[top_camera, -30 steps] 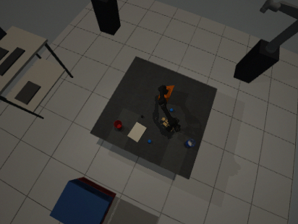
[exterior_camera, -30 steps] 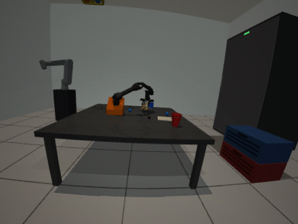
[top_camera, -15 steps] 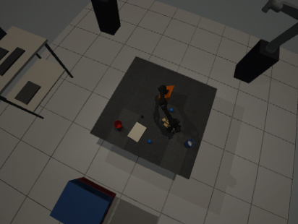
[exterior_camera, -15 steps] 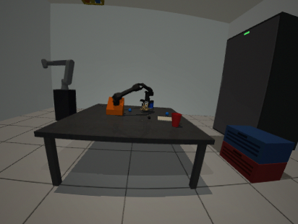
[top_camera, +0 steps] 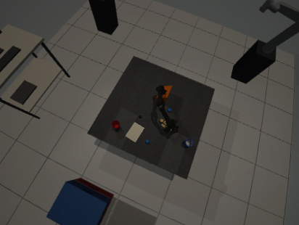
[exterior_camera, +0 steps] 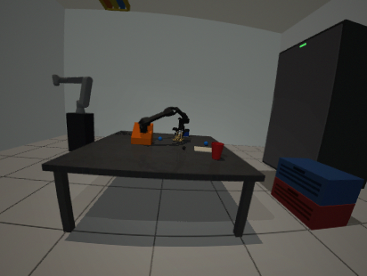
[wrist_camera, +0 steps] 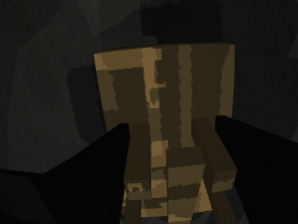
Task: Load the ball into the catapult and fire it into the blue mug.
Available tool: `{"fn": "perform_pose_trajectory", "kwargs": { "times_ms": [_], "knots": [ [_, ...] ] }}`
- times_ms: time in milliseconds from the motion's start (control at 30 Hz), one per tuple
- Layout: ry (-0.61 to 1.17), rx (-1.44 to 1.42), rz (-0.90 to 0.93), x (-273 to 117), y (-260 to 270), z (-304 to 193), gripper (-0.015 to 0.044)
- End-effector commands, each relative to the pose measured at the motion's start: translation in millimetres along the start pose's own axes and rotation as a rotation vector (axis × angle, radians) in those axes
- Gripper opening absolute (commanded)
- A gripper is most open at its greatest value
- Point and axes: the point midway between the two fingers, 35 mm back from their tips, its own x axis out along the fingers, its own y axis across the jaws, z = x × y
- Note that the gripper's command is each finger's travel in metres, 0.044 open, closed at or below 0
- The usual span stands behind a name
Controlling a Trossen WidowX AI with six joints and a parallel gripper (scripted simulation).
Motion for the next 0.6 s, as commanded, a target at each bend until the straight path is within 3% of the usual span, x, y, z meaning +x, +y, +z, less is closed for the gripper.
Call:
{"fn": "perform_pose_trajectory", "kwargs": {
  "times_ms": [0,233,567],
  "knots": [
    [0.002,-0.009,-0.008,4.8,0.9,0.3,0.0000],
    [0.000,0.000,0.000,3.5,0.4,0.0,0.0000],
    [0.000,0.000,0.000,3.5,0.4,0.0,0.0263]
  ]
}}
